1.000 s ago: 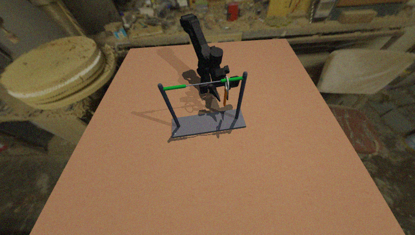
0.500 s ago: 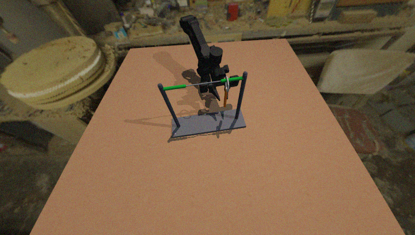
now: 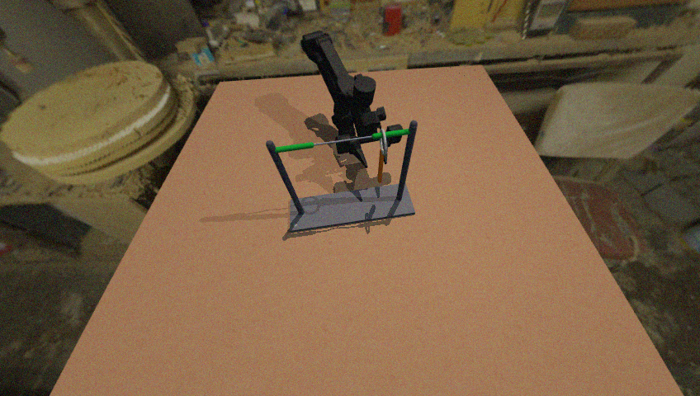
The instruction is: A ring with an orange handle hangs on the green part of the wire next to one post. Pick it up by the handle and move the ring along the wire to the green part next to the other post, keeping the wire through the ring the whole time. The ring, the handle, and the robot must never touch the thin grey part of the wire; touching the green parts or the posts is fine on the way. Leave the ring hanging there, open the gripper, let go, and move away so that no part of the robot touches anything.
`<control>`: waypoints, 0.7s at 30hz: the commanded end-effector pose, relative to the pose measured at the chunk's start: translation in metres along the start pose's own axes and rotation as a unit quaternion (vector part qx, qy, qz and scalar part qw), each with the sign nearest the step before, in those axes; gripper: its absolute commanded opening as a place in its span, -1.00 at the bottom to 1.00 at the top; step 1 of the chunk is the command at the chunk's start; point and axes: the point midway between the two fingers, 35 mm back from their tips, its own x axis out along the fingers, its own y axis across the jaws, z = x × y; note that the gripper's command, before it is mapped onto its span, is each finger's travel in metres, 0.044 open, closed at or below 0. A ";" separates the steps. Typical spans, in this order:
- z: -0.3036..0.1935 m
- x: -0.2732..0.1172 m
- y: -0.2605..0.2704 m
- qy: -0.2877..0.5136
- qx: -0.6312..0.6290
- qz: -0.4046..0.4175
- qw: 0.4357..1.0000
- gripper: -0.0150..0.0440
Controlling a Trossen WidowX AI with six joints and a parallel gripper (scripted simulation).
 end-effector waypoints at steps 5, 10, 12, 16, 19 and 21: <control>0.001 -0.038 -0.002 -0.006 0.004 0.001 1.000 1.00; 0.000 -0.041 -0.002 -0.006 0.004 0.001 1.000 1.00; 0.000 -0.041 -0.002 -0.006 0.004 0.001 1.000 1.00; 0.000 -0.041 -0.002 -0.006 0.004 0.001 1.000 1.00; 0.000 -0.041 -0.002 -0.006 0.004 0.001 1.000 1.00; 0.000 -0.041 -0.002 -0.006 0.004 0.001 1.000 1.00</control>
